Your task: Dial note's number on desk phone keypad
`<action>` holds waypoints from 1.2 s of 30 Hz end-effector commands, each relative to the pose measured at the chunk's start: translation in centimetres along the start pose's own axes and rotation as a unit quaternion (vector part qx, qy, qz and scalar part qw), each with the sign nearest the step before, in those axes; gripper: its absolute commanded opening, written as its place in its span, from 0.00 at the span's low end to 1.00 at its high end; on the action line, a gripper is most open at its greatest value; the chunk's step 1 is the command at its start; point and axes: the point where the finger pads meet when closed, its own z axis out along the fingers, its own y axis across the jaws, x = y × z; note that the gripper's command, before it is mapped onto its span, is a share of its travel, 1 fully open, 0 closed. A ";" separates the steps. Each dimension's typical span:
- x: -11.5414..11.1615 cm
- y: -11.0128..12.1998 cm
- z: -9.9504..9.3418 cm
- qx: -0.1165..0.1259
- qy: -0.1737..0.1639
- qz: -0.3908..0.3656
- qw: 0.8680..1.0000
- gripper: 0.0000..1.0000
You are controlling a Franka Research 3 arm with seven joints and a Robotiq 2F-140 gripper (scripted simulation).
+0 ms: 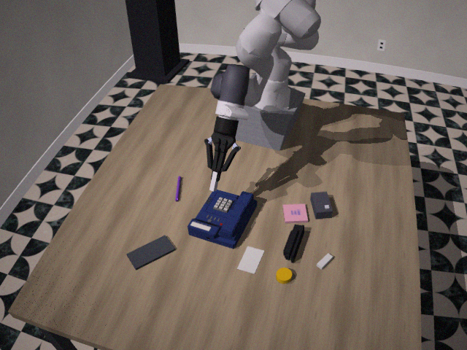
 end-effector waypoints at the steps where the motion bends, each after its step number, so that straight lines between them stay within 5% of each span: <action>1: 0.0 -0.1 0.0 0.003 0.001 -0.005 1.000 0.00; 15: -0.4 -0.1 0.6 0.003 0.001 -0.005 1.000 0.00; 36: -3.8 -0.1 5.4 0.003 0.001 -0.005 1.000 0.00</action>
